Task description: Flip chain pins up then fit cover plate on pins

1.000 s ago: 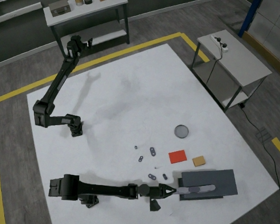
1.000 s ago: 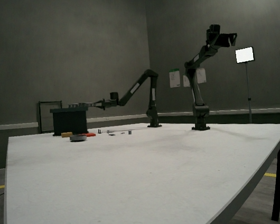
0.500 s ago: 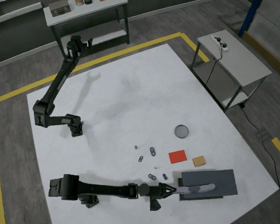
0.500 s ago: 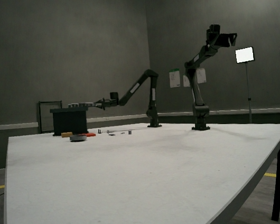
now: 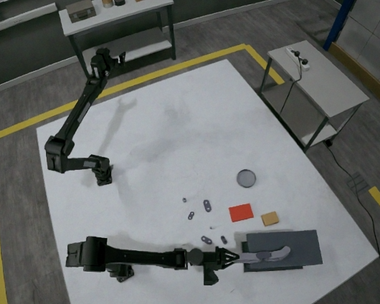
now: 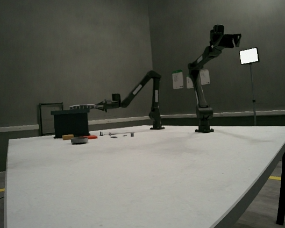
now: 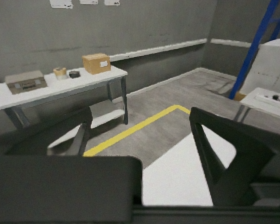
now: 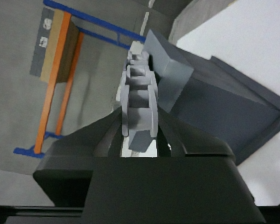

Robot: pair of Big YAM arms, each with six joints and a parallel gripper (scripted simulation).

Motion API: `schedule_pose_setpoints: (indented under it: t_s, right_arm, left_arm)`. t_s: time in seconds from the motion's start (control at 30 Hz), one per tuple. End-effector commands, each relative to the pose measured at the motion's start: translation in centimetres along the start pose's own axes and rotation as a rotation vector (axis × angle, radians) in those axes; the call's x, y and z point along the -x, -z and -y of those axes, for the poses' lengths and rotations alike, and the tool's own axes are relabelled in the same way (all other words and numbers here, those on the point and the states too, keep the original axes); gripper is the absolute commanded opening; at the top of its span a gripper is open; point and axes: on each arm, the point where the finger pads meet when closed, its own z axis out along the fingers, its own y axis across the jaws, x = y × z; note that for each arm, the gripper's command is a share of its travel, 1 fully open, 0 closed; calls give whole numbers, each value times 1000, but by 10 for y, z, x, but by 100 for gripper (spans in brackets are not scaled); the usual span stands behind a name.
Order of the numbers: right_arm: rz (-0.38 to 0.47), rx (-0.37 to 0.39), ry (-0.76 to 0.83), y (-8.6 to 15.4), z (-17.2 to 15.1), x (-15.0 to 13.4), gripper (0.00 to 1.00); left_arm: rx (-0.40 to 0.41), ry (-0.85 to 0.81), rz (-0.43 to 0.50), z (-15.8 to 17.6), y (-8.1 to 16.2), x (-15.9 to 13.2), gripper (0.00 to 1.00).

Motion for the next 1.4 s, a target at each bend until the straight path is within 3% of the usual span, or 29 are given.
schedule_pose_setpoints:
  t_s: [0.0, 1.37]
  right_arm:
    - [14, 50, 40, -10, -32, 6, 19]
    - [25, 70, 287, -10, -43, 1, 19]
  left_arm:
    - [-8, 2, 71, 5, -1, 42, 100]
    - [-8, 2, 71, 5, -1, 42, 100]
